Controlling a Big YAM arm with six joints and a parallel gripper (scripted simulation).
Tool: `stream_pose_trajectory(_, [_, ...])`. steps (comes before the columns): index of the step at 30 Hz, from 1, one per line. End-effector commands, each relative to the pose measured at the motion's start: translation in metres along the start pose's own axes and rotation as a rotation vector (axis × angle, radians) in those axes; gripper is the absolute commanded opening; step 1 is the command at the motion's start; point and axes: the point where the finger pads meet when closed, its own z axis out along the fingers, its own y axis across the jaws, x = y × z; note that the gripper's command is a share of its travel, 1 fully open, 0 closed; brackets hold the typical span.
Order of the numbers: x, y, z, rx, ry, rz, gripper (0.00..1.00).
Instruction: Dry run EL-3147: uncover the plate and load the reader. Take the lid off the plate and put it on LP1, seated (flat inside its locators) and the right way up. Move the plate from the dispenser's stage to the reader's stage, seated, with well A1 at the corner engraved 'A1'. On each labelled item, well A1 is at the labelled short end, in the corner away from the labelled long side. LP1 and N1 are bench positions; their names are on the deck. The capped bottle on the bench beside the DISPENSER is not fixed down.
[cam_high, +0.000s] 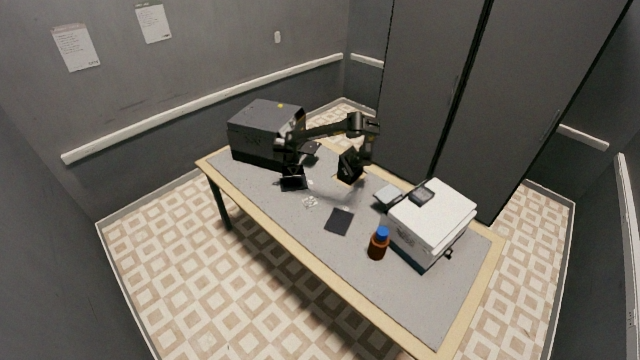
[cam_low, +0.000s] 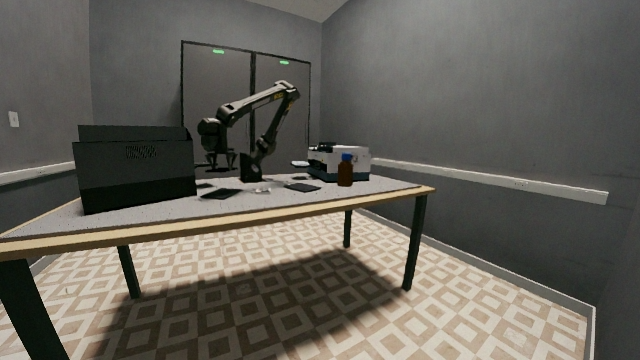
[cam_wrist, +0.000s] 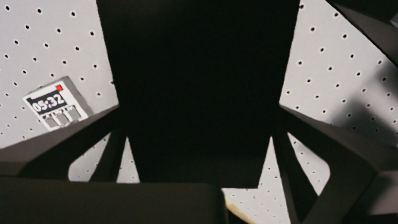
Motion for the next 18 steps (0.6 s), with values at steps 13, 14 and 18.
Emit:
stream_pose_trajectory(13, [-0.001, 0.0, 0.008, 0.002, -0.011, 0.004, 0.85])
stream_pose_trajectory(14, [-0.001, -0.001, 0.007, 0.001, -0.013, 0.007, 0.85])
stream_pose_trajectory(18, [-0.007, -0.005, 0.008, -0.002, -0.022, 0.008, 0.85])
